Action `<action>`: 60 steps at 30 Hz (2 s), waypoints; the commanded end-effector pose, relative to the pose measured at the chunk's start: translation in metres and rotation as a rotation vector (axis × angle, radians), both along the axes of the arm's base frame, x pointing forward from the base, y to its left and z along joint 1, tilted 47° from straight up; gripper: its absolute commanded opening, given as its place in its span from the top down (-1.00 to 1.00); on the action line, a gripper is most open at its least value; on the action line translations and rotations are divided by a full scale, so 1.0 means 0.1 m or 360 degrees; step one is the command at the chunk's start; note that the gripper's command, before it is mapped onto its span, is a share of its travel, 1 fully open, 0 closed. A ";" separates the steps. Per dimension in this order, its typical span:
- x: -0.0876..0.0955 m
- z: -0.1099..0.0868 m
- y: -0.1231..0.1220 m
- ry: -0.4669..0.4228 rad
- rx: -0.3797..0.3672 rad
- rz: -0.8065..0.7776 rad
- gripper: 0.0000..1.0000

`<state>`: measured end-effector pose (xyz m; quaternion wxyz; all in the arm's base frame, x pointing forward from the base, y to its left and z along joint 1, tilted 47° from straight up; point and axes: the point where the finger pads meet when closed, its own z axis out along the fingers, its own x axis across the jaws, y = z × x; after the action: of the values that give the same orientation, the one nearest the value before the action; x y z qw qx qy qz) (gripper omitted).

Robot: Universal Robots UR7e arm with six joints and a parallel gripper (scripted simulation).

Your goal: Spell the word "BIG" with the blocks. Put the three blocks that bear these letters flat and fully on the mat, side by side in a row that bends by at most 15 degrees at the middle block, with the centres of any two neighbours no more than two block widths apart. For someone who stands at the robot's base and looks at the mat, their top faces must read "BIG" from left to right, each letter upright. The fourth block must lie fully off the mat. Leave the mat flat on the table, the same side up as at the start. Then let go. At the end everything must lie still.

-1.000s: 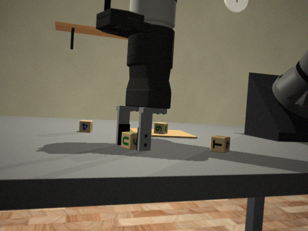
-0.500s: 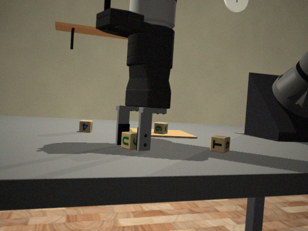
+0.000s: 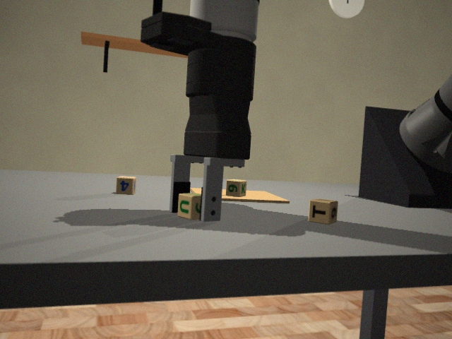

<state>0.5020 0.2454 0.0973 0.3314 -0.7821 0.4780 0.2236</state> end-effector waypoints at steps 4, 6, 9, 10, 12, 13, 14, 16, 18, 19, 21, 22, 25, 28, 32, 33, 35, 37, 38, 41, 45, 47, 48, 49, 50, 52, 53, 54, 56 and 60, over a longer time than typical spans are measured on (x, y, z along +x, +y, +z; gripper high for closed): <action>-0.01 0.00 0.01 0.0001 0.0001 0.0000 -0.58; -0.01 0.00 0.01 0.0001 0.0001 0.0000 -0.58; -0.01 0.00 0.01 0.0001 0.0001 0.0000 -0.58; -0.01 0.00 0.01 0.0001 0.0001 0.0000 -0.58; -0.01 0.00 0.01 0.0001 0.0001 0.0000 -0.58; -0.01 0.00 0.01 0.0001 0.0001 0.0000 -0.58; -0.01 0.00 0.01 0.0001 0.0001 0.0000 -0.58; -0.01 0.00 0.01 0.0001 0.0001 0.0000 -0.58; -0.01 0.00 0.01 0.0001 0.0001 0.0000 -0.58; -0.01 0.00 0.01 0.0001 0.0001 0.0000 -0.58; -0.01 0.00 0.01 0.0001 0.0001 0.0000 0.01; -0.01 0.00 0.01 0.0001 0.0001 0.0000 0.01; -0.01 0.00 0.01 0.0001 0.0001 0.0000 0.01; -0.01 0.00 0.01 0.0001 0.0001 0.0000 0.01; -0.01 0.00 0.01 0.0001 0.0001 0.0000 0.01; -0.01 0.00 0.01 0.0001 0.0001 0.0000 0.01; -0.01 0.00 0.01 0.0001 0.0001 0.0000 0.01; -0.01 0.00 0.01 0.0001 0.0001 0.0000 0.01; -0.01 0.00 0.01 0.0001 0.0001 0.0000 0.01; -0.01 0.00 0.01 0.0001 0.0001 0.0000 0.01; -0.01 0.00 0.01 0.0001 0.0001 0.0000 0.01; -0.01 0.00 0.01 0.0001 0.0001 0.0000 0.01; -0.01 0.00 0.01 0.0001 0.0001 0.0000 0.01; -0.01 0.00 0.01 0.0001 0.0001 0.0000 0.01; -0.01 0.00 0.01 0.0001 0.0001 0.0000 0.01; -0.01 0.00 0.01 0.0001 0.0001 0.0000 0.01; -0.01 0.00 0.01 0.0001 0.0001 0.0000 0.01; -0.01 0.00 0.01 0.0001 0.0001 0.0000 0.01; -0.01 0.00 0.00 0.0001 0.0001 0.0000 0.01; 0.02 0.05 -0.05 -0.0008 -0.0001 -0.0003 0.01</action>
<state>0.5016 0.2454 0.0974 0.3313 -0.7820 0.4779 0.2242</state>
